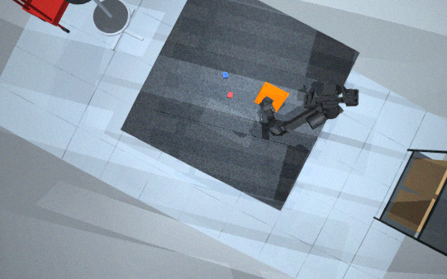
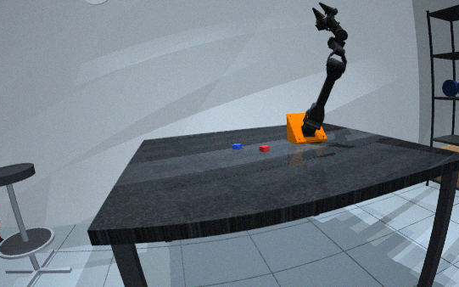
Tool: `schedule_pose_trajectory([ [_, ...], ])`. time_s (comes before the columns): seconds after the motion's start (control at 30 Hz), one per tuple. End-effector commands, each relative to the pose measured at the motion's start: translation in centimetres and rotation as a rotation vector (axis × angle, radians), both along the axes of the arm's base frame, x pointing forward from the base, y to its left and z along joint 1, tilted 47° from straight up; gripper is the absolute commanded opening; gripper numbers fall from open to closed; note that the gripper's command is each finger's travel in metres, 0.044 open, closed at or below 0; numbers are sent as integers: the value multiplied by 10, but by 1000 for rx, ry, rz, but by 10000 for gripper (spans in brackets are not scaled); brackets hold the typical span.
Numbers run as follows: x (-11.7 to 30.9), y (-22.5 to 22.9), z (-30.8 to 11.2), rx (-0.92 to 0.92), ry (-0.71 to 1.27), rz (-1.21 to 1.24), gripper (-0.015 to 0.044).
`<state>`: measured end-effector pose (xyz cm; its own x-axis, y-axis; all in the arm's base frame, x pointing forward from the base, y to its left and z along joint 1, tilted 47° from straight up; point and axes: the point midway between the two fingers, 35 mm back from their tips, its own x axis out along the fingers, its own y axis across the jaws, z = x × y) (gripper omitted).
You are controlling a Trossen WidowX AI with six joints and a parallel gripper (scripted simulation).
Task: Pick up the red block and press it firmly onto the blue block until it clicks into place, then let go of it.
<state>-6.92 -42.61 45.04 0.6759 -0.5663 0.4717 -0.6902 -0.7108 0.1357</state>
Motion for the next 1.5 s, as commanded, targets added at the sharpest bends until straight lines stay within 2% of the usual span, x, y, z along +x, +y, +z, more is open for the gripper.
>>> schedule_pose_trajectory([
  [0.0, 0, 0, 0, 0, 0, 0, 426],
  [0.1, 14, -11, -5, 86, -55, 55, 440],
  [0.47, 134, -61, -62, 774, -420, 391, 440],
  [0.77, 258, -50, -142, 1439, -565, 544, 440],
  [0.93, 322, -14, -190, 1822, -589, 544, 440],
  [1.13, 384, 55, -247, 2273, -560, 432, 440],
  [1.3, 415, 128, -288, 2616, -488, 227, 440],
  [1.47, 426, 209, -322, 2895, -375, -91, 440],
])
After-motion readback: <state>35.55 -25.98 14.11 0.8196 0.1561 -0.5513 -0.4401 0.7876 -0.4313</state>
